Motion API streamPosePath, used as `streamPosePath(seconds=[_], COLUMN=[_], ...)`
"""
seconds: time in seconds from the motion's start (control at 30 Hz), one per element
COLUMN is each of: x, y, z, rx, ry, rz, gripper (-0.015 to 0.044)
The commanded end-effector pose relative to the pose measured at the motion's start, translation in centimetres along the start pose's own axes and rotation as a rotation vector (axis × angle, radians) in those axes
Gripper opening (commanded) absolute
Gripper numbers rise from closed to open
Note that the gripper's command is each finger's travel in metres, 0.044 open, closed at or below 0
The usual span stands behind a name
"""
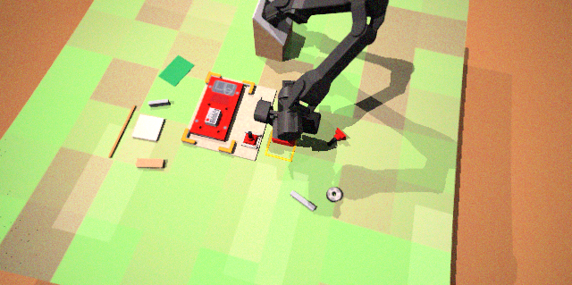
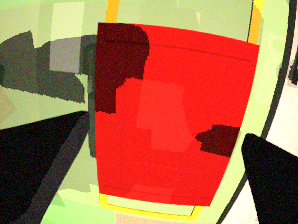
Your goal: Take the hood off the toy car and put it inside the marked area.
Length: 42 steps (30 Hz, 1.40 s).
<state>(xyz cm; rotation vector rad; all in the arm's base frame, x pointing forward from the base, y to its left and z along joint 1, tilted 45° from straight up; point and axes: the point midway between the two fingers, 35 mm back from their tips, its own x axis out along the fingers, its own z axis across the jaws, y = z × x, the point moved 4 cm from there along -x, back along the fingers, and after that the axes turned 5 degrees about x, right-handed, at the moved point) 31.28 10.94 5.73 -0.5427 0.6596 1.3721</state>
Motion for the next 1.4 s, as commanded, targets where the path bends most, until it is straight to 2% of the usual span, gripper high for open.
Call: streamPosePath(seconds=[0.0, 0.17, 0.23, 1.37], x=[-1.9, -6.3, -6.9, -6.9], y=[-0.4, -0.3, -0.2, -0.2], z=[0.0, 0.0, 0.1, 0.1], rx=[-0.006, -0.006, -0.006, -0.006], ry=[0.000, 0.000, -0.001, -0.001], rz=[-0.009, -0.008, -0.008, -0.008], gripper=[0.0440, 0.0440, 0.0440, 0.0440])
